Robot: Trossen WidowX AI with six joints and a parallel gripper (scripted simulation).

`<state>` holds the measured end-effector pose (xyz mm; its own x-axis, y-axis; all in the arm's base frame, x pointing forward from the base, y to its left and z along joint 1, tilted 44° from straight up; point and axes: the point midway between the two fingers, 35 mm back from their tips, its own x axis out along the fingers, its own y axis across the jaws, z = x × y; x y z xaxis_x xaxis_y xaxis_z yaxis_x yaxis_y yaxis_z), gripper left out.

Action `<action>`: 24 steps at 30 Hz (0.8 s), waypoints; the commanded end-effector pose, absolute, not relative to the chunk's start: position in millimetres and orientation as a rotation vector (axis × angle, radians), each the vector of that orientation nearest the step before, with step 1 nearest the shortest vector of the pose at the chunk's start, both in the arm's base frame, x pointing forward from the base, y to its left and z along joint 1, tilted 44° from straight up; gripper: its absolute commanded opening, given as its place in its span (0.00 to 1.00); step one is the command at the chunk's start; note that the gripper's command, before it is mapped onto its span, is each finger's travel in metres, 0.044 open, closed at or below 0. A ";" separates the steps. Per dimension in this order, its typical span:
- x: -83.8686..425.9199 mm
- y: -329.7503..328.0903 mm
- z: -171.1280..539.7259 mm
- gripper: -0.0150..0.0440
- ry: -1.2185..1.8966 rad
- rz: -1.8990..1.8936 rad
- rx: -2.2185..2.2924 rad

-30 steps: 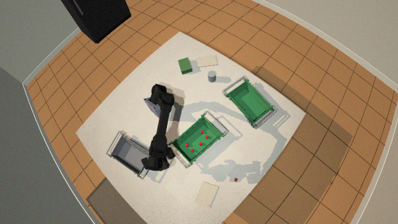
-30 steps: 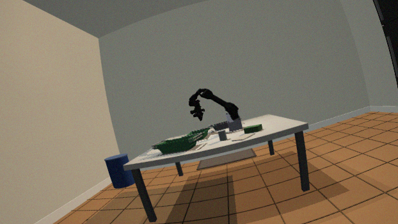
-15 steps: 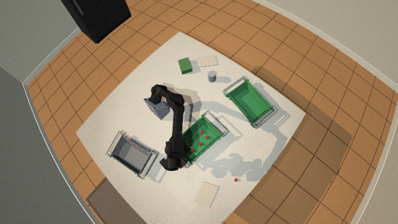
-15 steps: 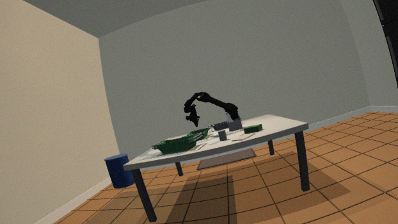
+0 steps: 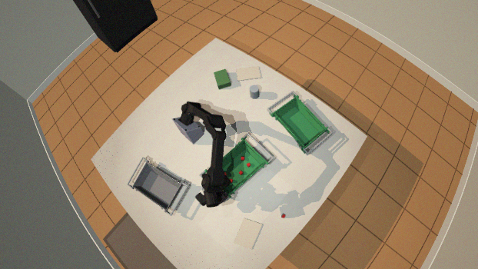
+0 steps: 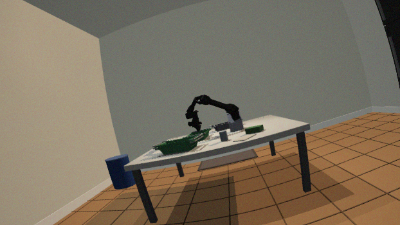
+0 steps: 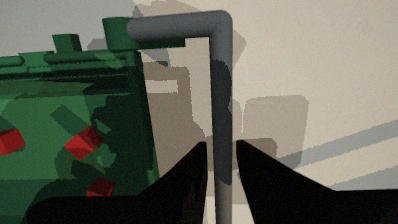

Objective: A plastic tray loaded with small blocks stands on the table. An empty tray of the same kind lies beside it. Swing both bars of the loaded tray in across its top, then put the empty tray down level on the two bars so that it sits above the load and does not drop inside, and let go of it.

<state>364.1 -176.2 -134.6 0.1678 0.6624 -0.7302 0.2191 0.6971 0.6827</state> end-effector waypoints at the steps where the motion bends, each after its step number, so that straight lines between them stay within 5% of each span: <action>1: 363.6 -172.1 -138.2 0.40 1.401 0.367 0.804; 24: 368.9 -160.8 -80.4 0.40 1.402 0.368 0.806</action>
